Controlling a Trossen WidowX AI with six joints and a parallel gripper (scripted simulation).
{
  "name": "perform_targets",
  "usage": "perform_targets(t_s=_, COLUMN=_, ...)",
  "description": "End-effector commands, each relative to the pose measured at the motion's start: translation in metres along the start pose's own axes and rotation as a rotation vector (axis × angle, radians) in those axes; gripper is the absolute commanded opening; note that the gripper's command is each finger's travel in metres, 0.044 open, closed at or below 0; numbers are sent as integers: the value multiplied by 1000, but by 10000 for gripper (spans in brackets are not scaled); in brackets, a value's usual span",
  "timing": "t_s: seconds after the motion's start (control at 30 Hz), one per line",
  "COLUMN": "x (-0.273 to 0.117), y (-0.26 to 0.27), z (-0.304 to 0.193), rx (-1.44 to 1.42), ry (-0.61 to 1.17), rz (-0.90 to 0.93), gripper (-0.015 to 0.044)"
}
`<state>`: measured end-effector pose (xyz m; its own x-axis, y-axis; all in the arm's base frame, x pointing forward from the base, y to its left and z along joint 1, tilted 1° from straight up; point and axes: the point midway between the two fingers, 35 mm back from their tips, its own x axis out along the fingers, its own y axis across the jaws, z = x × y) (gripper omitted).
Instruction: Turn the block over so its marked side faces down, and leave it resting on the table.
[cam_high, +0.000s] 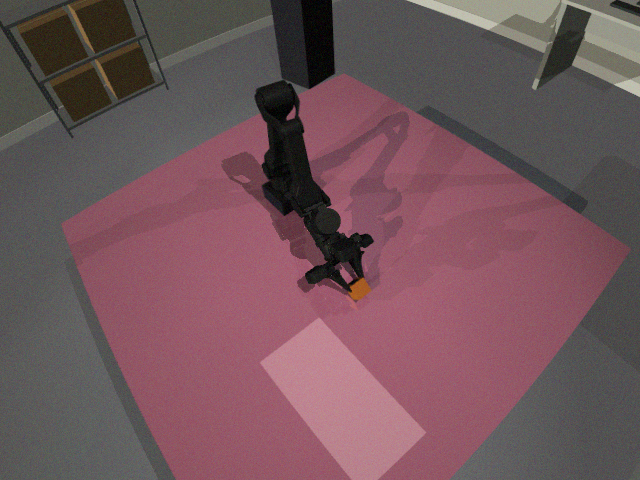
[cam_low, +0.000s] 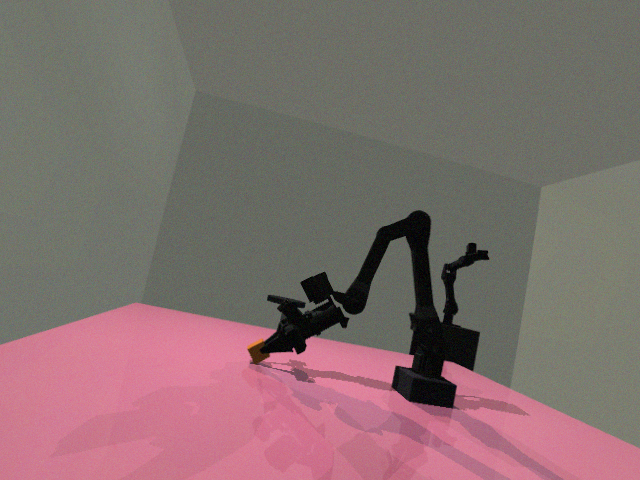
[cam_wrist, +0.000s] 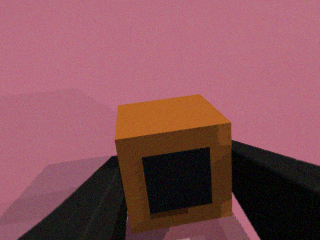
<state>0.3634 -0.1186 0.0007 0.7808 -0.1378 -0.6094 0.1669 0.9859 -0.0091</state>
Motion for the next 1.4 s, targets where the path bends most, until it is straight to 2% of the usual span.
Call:
perform_targets(t_s=0.0, x=-3, y=2, z=-11, rx=5, ry=-41, rz=6, gripper=0)
perform_targets(t_s=0.4, x=-14, y=4, z=-11, rx=0, ry=-156, rz=7, gripper=0)
perform_targets(t_s=0.87, x=-14, y=4, z=-11, rx=0, ry=-158, rz=7, gripper=0)
perform_targets(t_s=1.37, x=-14, y=4, z=-11, rx=0, ry=-158, rz=7, gripper=394)
